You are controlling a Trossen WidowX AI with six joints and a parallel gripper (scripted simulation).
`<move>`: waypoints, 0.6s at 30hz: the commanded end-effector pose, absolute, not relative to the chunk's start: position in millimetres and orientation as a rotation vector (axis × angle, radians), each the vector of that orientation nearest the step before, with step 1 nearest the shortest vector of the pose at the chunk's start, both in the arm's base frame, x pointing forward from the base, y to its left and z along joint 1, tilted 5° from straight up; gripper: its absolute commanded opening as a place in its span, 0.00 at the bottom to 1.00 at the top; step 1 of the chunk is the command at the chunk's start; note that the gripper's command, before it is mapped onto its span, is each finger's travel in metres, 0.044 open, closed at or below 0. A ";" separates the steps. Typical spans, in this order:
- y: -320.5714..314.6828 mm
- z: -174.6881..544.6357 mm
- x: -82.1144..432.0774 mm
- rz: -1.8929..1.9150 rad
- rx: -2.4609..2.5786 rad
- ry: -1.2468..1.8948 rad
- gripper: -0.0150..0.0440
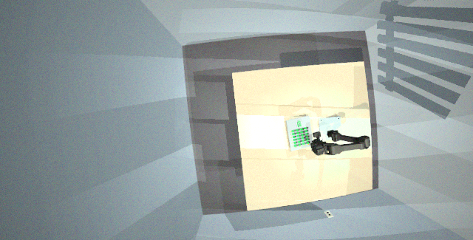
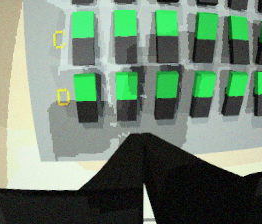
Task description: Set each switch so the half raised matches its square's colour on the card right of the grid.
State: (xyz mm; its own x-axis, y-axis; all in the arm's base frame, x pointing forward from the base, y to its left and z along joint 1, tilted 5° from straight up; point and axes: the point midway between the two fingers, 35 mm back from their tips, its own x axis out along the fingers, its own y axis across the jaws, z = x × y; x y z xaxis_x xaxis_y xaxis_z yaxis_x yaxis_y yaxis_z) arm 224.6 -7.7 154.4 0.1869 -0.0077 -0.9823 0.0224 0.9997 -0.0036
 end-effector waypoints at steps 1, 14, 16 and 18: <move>-44.6 156.6 232.0 -0.026 0.015 1.384 0.25; -61.0 122.9 240.2 -0.027 0.014 1.408 0.25; -61.0 122.9 240.2 -0.027 0.014 1.408 0.25; -61.1 118.0 241.1 -0.027 0.014 1.408 0.25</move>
State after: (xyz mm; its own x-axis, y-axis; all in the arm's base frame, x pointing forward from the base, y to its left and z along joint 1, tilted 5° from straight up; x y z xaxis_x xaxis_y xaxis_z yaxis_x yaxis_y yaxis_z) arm 240.0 -60.9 124.5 0.1653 -0.0134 -0.9862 0.0320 0.9995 -0.0083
